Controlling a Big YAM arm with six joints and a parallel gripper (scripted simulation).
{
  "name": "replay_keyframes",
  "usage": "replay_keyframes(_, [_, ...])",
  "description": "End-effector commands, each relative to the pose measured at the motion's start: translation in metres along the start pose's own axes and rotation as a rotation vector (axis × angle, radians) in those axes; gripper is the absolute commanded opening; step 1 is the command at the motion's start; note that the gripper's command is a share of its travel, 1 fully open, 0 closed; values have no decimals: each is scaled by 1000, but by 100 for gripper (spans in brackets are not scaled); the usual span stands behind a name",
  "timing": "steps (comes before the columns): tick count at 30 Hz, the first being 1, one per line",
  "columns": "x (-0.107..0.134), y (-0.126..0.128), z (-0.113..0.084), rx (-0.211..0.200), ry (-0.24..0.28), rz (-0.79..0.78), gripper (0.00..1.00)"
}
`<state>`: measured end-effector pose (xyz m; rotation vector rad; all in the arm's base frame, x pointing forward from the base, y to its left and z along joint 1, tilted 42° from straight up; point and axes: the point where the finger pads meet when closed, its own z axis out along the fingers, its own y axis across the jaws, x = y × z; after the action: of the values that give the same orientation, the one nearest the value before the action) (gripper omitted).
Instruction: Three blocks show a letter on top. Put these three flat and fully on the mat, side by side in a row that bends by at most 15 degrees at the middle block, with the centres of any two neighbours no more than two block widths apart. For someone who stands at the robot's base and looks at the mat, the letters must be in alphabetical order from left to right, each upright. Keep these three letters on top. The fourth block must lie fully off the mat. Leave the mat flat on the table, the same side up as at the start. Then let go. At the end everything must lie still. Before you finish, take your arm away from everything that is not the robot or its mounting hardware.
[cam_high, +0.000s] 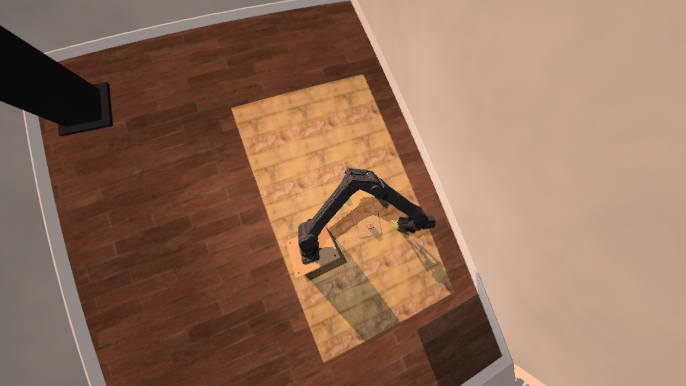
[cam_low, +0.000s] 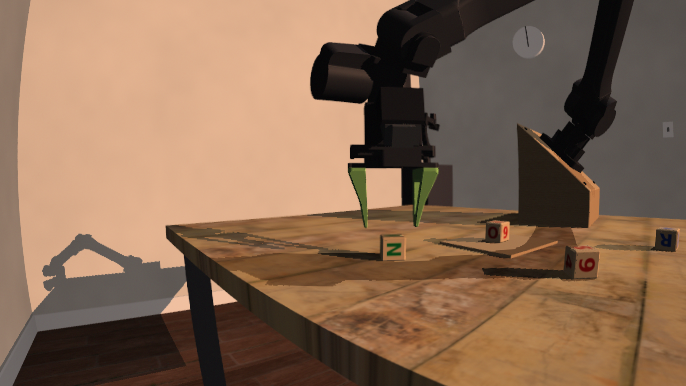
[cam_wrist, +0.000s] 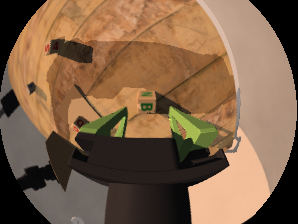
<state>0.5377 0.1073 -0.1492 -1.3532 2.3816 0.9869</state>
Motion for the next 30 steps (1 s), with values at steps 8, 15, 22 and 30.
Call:
replay_keyframes(8, [-1,2,-5,10,-10,-6,65])
replay_keyframes(15, [-1,2,-5,10,-10,-6,65])
replay_keyframes(22, [-1,2,-5,10,-10,-6,65])
replay_keyframes(30, [-1,2,-5,9,-9,-6,65])
